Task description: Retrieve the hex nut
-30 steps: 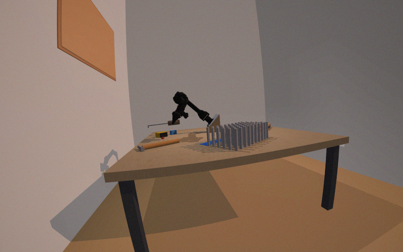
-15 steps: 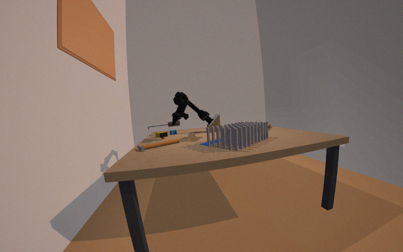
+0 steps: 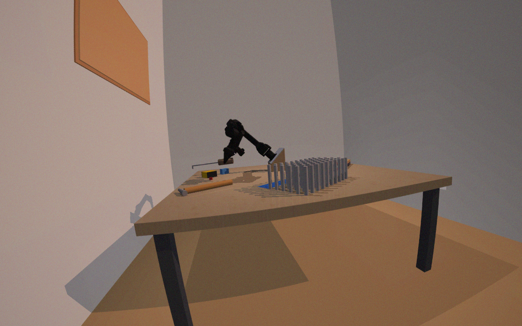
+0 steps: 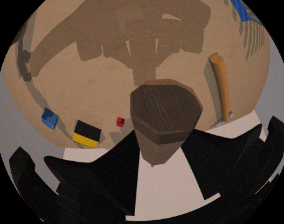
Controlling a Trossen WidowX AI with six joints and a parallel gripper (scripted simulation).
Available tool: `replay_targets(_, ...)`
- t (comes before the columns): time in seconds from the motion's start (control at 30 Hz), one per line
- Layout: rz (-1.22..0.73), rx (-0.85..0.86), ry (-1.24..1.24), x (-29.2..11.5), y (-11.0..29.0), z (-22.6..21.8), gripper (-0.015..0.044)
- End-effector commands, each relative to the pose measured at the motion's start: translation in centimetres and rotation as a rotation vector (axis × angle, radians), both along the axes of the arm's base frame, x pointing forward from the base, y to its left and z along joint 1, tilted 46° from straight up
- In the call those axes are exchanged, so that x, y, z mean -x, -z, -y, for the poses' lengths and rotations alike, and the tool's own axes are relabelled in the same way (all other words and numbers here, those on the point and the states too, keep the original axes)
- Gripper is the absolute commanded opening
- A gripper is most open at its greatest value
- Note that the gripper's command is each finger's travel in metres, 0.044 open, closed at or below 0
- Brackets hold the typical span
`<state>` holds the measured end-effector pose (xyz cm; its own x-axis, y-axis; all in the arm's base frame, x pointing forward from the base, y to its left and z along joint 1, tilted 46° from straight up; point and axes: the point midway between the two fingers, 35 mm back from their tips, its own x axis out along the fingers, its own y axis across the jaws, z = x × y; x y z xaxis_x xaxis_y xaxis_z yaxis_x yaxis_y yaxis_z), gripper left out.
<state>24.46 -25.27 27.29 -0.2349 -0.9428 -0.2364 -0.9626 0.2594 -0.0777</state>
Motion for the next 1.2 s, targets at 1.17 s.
replay_targets(1.17, 0.002, -0.009, -0.004, 0.0, 1.6, 1.5, 0.0)
